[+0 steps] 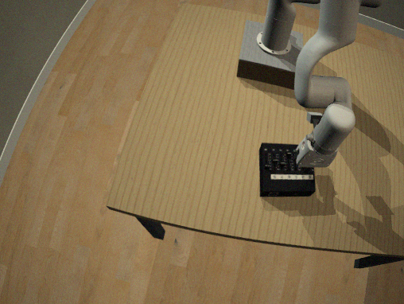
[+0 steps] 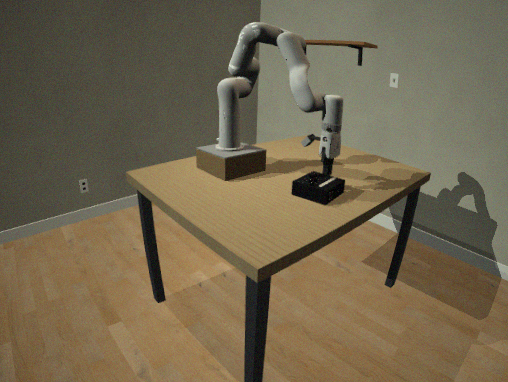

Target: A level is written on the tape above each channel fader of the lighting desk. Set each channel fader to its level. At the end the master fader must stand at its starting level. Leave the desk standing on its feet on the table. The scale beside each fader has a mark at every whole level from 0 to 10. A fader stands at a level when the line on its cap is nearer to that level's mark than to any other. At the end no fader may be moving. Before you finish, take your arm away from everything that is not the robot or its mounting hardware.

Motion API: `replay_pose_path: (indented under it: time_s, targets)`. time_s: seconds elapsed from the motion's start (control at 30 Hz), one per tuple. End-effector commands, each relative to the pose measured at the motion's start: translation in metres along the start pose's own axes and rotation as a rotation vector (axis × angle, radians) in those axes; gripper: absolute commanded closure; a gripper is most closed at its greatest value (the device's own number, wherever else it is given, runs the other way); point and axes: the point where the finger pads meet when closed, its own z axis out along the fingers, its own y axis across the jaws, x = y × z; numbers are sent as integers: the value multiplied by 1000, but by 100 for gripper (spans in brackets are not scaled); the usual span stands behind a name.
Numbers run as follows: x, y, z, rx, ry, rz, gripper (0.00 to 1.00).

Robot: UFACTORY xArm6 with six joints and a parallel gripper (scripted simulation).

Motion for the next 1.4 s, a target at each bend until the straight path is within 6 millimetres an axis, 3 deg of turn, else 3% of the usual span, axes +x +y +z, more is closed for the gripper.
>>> replay_pose_path:
  time_s: [0.0, 1.37]
  targets:
    - [-2, 0, -1, 0, -4, 0, 100]
    - [-2, 0, 11, 0, -4, 0, 100]
